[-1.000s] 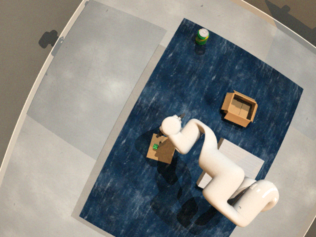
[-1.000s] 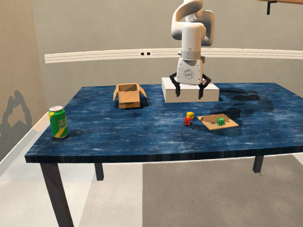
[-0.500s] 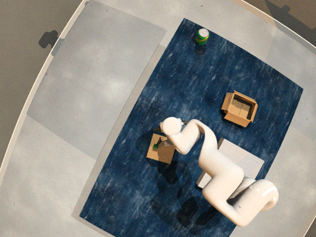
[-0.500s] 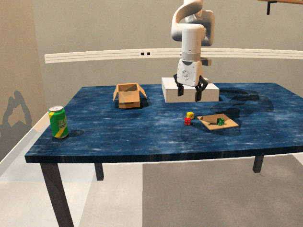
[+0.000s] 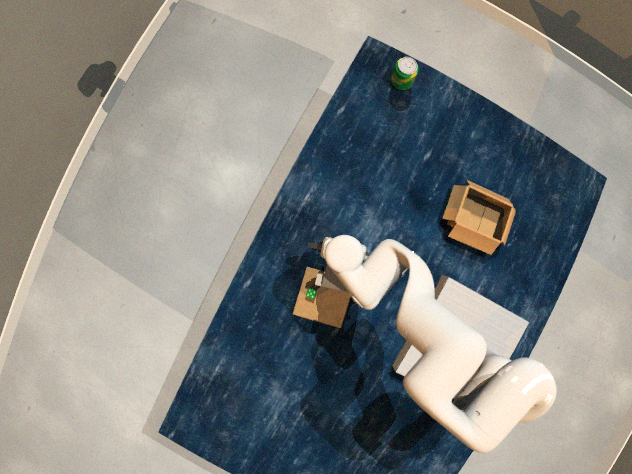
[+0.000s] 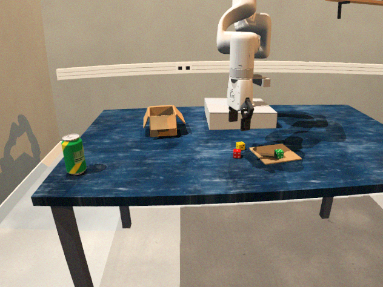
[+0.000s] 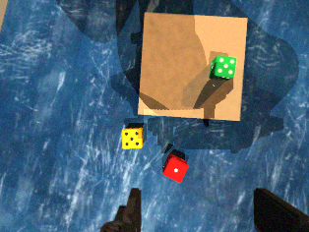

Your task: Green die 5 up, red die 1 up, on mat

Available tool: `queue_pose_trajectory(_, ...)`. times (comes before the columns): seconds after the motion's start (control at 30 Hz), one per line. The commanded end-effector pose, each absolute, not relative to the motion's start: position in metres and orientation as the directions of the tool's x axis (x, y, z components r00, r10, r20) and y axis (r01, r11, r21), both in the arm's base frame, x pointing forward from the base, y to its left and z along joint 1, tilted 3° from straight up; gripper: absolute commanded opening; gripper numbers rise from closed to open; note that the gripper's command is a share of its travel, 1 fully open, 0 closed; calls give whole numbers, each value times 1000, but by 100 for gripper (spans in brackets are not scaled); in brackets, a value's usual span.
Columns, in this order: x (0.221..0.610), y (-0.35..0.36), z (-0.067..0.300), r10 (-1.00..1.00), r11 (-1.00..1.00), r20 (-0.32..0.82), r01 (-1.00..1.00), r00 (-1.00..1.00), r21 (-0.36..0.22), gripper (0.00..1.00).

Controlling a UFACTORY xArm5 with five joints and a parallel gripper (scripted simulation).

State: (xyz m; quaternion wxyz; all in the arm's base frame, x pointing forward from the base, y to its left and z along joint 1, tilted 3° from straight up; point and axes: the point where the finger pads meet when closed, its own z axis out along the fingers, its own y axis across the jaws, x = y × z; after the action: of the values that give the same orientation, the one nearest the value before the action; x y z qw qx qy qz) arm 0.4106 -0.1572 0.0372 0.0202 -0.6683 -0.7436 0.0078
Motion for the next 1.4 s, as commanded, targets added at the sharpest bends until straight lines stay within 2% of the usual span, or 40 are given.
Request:
queue_pose_trajectory(0.0, 411, -157, 36, 998, -64, 11, 997, 65, -37, 100)
queue_pose_trajectory(0.23, 410, -157, 34, 957, -291, 3, 956, 291, -39, 100)
queue_pose_trajectory(0.33, 409, -157, 33, 950, -311, 2, 950, 312, -39, 100)
queue_pose_trajectory(0.37, 409, -156, 32, 921, -390, -1, 920, 390, -39, 100)
queue_pose_trajectory(0.6, 408, -156, 29, 813, -582, -10, 812, 582, -37, 100)
queue_pose_trajectory(0.87, 406, -155, 27, 694, -720, -16, 693, 720, -35, 100)
queue_pose_trajectory(0.93, 406, -155, 26, 601, -799, -21, 601, 799, -33, 100)
queue_pose_trajectory(1.37, 403, -154, 21, 245, -969, -32, 244, 969, -22, 100)
